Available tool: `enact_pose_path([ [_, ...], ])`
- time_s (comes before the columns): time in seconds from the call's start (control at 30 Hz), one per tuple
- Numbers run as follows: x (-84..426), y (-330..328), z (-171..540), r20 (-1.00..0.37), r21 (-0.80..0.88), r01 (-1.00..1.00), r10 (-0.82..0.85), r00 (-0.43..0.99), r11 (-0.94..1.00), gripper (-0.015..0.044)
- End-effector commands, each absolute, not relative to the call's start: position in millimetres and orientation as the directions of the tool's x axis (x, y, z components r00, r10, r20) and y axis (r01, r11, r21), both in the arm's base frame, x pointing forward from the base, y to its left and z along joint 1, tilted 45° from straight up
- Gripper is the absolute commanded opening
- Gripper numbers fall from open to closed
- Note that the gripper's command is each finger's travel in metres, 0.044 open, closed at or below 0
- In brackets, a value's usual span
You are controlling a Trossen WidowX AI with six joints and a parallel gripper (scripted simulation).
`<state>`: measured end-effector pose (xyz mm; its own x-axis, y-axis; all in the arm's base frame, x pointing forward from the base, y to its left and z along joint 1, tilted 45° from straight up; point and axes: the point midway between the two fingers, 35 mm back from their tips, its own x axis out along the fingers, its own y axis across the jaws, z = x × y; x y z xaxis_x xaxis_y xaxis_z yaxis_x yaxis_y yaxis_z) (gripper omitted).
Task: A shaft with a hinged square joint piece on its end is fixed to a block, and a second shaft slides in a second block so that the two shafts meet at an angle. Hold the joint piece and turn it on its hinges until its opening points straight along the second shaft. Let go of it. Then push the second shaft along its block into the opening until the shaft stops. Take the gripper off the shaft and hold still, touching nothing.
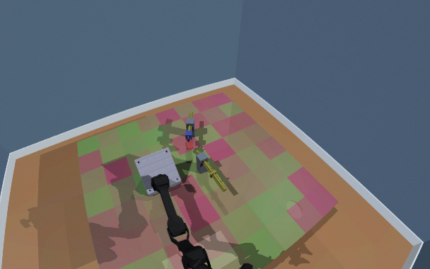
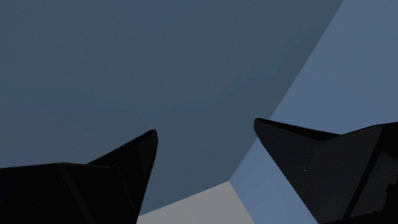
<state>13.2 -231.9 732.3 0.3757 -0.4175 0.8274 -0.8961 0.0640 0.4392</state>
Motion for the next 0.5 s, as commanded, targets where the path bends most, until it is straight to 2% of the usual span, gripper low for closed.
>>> enact_pose_path([
  [0.0, 13, -232, 732, 0.827, 0.439, -0.896, -0.418, 0.376, 0.064, 0.0426],
  [0.23, 22, -190, 741, 0.855, 0.433, -0.9, -0.337, 0.395, 0.041, 0.044],
  [0.47, 32, -127, 753, 0.889, 0.444, -0.884, -0.198, 0.413, 0.148, 0.044],
])
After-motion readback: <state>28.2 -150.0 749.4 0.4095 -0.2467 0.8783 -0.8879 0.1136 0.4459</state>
